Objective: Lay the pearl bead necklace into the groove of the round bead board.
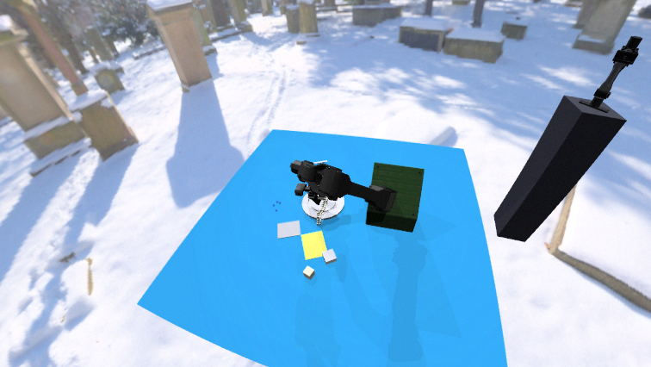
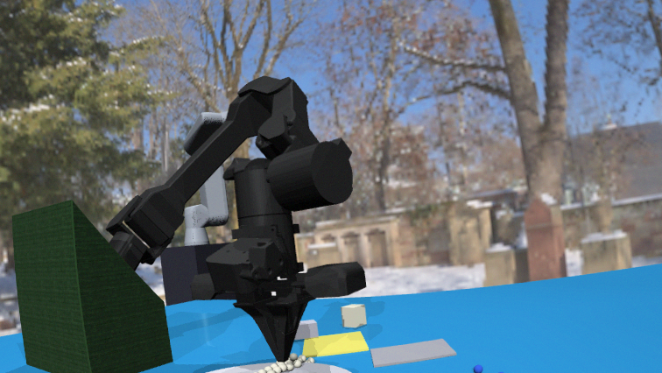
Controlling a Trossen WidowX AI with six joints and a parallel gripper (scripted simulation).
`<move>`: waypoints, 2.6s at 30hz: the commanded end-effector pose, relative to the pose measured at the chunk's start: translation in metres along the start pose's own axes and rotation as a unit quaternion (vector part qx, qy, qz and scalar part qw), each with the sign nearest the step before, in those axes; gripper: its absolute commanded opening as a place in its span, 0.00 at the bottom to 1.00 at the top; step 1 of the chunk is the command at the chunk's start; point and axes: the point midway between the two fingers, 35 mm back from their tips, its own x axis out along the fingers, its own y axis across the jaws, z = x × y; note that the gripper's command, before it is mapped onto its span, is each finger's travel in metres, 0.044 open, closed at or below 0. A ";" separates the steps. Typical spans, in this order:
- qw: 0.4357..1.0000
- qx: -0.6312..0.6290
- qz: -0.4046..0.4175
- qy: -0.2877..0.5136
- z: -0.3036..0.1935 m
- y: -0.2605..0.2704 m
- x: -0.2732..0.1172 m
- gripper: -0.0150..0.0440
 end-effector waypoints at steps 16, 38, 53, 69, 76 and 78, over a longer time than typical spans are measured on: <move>1.000 0.000 -0.001 -0.002 0.001 0.000 0.011 0.57; 1.000 0.004 -0.002 -0.001 0.002 -0.004 -0.008 1.00; 1.000 0.004 -0.002 -0.001 0.002 -0.004 -0.008 1.00; 0.988 -0.156 -0.003 0.001 -0.041 -0.013 -0.025 0.68; 0.988 -0.156 -0.003 0.001 -0.041 -0.013 -0.011 0.68; 0.987 -0.158 -0.002 -0.003 -0.040 -0.011 -0.019 0.68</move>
